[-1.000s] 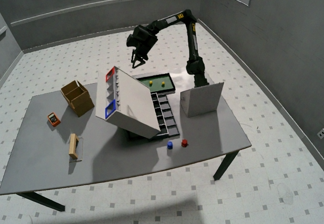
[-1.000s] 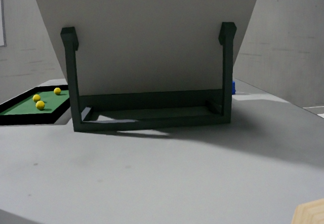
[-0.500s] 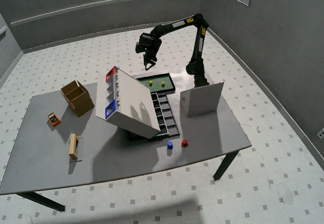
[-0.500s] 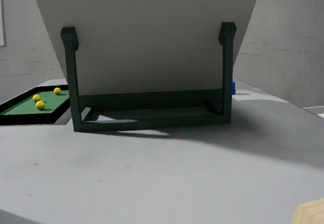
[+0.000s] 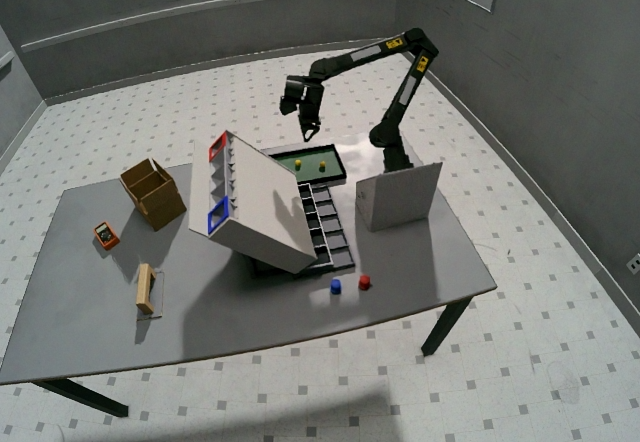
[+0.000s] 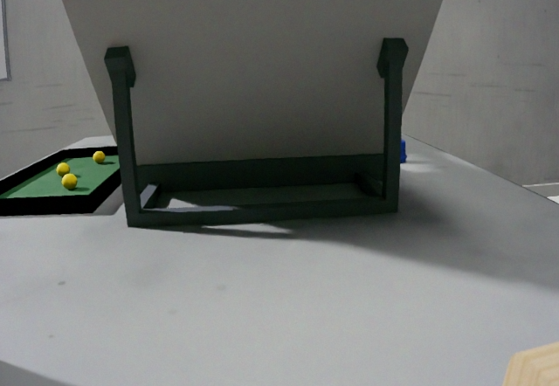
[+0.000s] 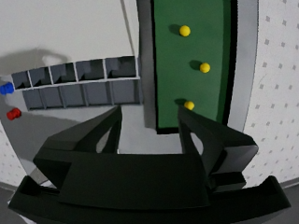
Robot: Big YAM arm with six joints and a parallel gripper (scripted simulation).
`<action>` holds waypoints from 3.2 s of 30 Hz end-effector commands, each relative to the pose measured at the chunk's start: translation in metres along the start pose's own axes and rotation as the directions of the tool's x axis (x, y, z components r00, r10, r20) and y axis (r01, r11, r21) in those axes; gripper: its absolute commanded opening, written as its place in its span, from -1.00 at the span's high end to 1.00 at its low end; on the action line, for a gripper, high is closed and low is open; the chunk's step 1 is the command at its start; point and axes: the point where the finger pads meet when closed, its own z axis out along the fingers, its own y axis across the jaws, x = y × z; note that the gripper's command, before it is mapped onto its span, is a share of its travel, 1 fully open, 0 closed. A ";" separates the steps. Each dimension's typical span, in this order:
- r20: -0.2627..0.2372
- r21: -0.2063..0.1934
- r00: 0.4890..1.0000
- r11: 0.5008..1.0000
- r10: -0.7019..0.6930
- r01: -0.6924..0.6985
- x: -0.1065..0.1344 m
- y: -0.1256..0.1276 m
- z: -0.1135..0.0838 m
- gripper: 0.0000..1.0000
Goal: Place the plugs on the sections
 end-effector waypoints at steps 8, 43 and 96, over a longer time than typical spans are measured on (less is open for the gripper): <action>-0.093 0.009 0.995 0.999 -0.038 0.039 0.041 -0.048 0.034 -0.13; -0.233 0.021 0.972 0.999 -0.033 0.039 0.087 -0.117 0.079 -0.13; -0.253 -0.007 0.966 0.999 -0.054 0.054 0.110 -0.102 0.131 -0.13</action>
